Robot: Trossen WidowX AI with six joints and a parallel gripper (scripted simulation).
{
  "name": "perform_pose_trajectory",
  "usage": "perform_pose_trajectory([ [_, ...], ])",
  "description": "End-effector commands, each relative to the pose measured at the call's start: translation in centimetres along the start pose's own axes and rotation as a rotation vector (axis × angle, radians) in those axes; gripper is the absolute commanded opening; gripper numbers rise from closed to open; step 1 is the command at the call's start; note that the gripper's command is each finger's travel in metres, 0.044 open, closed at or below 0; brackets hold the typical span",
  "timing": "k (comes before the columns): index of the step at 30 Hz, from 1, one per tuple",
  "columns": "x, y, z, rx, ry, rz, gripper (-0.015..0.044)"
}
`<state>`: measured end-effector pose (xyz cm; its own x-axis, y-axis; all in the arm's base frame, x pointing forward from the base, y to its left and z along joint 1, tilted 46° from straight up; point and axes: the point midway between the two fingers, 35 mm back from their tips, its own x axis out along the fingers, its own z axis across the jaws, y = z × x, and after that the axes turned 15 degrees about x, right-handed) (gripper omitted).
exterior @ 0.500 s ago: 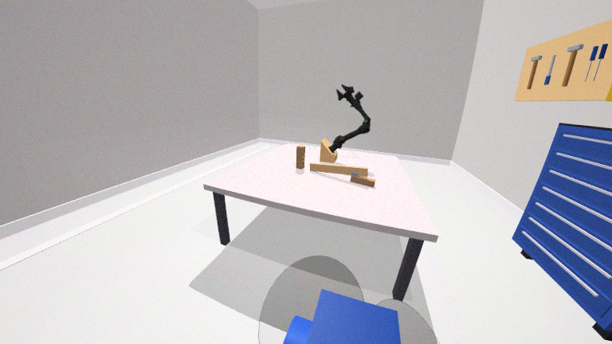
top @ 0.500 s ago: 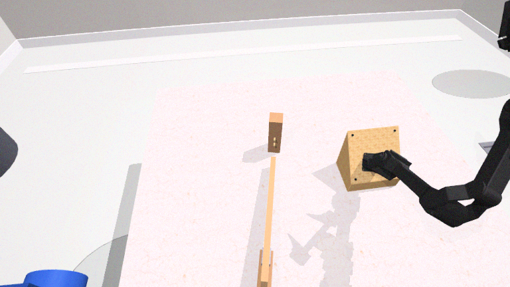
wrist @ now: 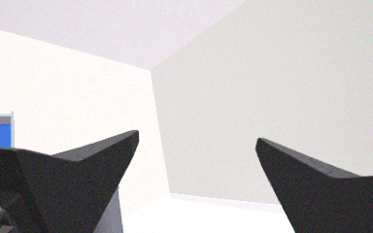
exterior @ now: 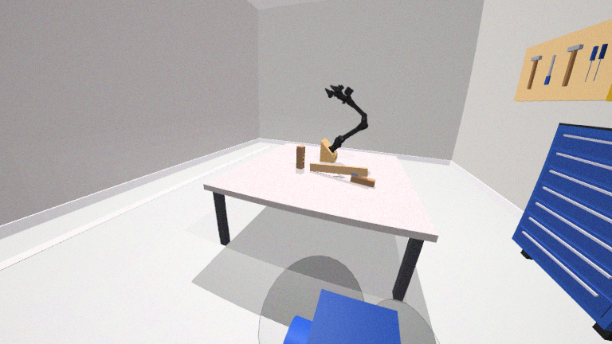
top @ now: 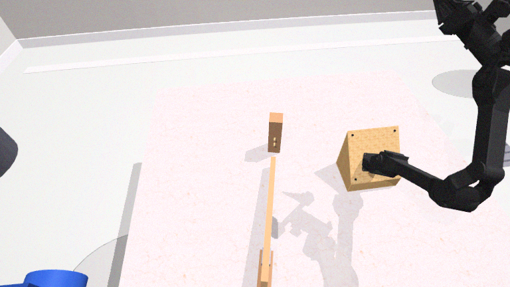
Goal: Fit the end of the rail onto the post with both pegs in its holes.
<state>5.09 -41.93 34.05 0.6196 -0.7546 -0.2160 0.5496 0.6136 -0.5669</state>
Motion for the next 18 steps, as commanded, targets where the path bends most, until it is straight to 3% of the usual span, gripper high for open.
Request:
perform_pose_trajectory([
  [1,3.7,4.0,0.3,-0.105,-0.013,0.139,0.044],
  [10,10.3,18.2,2.3,-0.434,-0.136,0.552,0.044],
  [18,11.0,32.5,3.9,-0.75,-0.351,0.926,0.044],
])
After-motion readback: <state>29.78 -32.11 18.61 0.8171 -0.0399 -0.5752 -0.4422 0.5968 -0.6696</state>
